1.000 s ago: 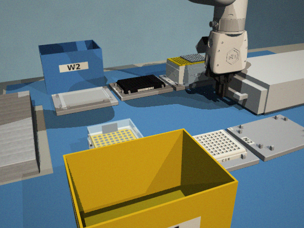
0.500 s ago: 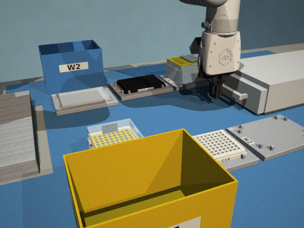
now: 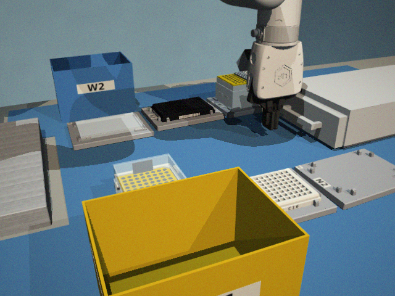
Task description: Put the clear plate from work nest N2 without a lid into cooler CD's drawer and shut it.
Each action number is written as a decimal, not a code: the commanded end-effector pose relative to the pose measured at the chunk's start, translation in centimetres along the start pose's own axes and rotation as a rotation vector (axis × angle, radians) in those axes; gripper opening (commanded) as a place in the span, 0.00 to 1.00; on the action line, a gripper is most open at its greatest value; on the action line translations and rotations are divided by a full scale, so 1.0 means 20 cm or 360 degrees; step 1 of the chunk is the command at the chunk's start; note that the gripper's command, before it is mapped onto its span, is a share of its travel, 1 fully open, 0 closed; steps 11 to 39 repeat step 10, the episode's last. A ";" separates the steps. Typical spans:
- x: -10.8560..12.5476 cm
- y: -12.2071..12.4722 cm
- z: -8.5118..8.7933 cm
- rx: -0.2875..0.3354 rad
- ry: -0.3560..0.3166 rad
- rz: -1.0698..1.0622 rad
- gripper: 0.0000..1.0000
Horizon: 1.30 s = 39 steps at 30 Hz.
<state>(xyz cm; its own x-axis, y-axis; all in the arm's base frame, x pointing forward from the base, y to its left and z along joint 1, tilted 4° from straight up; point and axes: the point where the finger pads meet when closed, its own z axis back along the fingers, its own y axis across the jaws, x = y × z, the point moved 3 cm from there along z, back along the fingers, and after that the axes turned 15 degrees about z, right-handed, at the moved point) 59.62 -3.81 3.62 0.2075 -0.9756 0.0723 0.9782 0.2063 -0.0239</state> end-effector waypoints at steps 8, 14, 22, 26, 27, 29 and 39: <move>-0.01 -0.05 0.01 0.0009 -0.0002 0.0000 0.00; -0.01 -0.05 0.01 0.0009 -0.0002 0.0000 0.00; -0.01 -0.05 0.01 0.0009 -0.0002 0.0000 0.00; -0.01 -0.05 0.01 0.0009 -0.0002 0.0000 0.00; -0.01 -0.05 0.01 0.0009 -0.0002 0.0000 0.00; -0.01 -0.05 0.01 0.0009 -0.0002 0.0000 0.00; -0.01 -0.05 0.01 0.0009 -0.0002 0.0000 0.00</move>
